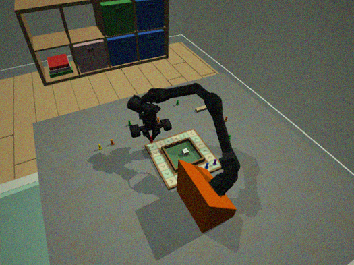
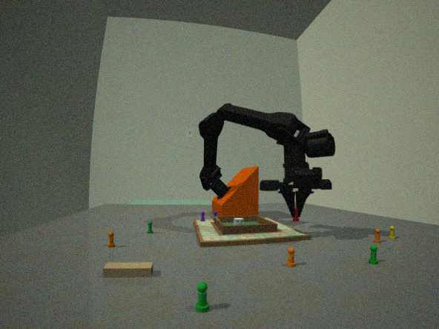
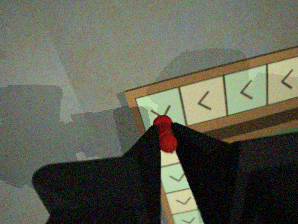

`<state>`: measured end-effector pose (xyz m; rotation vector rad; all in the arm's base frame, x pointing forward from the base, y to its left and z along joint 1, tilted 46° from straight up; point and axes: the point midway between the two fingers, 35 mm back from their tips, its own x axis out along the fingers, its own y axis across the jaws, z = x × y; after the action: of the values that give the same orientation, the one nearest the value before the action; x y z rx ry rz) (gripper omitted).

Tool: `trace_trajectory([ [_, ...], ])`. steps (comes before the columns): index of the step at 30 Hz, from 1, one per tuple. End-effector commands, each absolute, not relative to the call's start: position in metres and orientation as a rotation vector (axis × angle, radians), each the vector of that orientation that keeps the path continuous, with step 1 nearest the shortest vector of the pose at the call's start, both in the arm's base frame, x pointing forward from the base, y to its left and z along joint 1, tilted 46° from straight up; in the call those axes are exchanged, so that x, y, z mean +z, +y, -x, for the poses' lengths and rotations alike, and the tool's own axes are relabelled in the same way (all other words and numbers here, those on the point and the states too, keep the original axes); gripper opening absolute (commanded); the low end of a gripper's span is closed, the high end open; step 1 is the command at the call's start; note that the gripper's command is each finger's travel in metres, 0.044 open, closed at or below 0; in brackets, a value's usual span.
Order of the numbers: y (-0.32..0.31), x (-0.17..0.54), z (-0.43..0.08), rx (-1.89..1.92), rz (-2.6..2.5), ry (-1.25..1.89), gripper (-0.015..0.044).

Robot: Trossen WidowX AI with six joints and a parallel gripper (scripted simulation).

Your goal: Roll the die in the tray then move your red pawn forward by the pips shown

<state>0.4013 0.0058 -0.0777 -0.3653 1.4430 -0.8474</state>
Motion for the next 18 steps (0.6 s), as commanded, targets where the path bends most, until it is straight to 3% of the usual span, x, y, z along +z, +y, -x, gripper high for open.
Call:
trace_trajectory([
  [1, -0.009, -0.091, -0.396, -0.854, 0.378, 1.453, 0.0],
  [18, -0.021, -0.103, -0.394, -0.855, 0.378, 1.453, 0.0],
])
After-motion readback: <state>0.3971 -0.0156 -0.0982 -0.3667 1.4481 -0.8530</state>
